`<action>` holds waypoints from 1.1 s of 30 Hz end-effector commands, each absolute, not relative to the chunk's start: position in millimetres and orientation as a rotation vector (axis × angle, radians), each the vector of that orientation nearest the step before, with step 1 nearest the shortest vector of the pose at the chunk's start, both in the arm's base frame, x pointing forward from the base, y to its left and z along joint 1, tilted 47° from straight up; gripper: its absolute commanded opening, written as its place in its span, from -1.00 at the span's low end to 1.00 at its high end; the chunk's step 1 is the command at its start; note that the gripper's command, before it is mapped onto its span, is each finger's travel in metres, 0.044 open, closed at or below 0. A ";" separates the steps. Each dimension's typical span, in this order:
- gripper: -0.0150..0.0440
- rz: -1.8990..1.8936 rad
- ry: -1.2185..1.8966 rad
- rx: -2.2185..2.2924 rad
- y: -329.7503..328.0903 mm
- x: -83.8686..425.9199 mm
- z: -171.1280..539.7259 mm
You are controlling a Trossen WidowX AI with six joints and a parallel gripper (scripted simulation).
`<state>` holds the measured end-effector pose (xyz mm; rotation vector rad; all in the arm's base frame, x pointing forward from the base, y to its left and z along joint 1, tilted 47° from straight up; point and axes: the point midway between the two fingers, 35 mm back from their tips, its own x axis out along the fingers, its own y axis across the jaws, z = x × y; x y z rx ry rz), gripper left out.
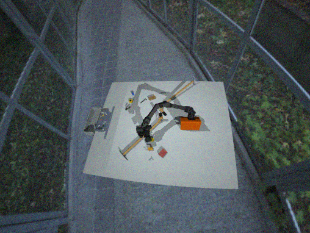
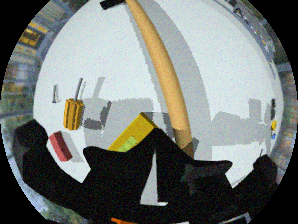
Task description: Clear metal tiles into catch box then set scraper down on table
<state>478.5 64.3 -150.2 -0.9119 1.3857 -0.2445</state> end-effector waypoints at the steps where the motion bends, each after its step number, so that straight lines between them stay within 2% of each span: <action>1: -0.49 -0.257 1.399 -0.911 53.8 481.3 -151.1; 33: -0.49 -0.258 1.398 -0.911 39.2 504.9 -135.4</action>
